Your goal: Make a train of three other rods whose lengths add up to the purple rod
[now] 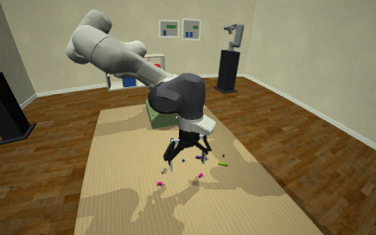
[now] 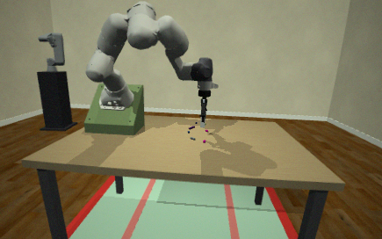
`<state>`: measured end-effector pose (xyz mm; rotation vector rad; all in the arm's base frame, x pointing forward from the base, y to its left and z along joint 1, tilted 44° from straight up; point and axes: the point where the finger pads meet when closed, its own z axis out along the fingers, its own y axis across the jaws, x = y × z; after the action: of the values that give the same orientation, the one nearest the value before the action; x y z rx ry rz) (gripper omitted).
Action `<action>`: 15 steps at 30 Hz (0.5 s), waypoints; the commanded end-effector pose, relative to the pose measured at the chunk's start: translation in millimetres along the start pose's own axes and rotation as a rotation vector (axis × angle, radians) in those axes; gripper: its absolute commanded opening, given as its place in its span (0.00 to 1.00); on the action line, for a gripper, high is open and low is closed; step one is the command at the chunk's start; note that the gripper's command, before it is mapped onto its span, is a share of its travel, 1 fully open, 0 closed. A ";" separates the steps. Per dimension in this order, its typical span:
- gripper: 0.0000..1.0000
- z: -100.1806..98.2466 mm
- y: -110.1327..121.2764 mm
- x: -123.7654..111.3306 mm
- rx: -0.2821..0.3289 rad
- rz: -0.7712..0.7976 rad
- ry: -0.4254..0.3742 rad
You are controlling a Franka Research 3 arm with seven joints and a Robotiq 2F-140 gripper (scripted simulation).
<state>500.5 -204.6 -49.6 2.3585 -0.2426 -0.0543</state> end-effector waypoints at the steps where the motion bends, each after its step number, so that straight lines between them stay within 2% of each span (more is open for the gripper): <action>1: 1.00 0.6 1.8 0.4 -0.001 -0.167 -0.010; 15: 1.00 0.3 2.1 0.9 0.000 -0.382 -0.009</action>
<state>500.9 -204.8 -49.2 2.3761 0.0306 -0.1640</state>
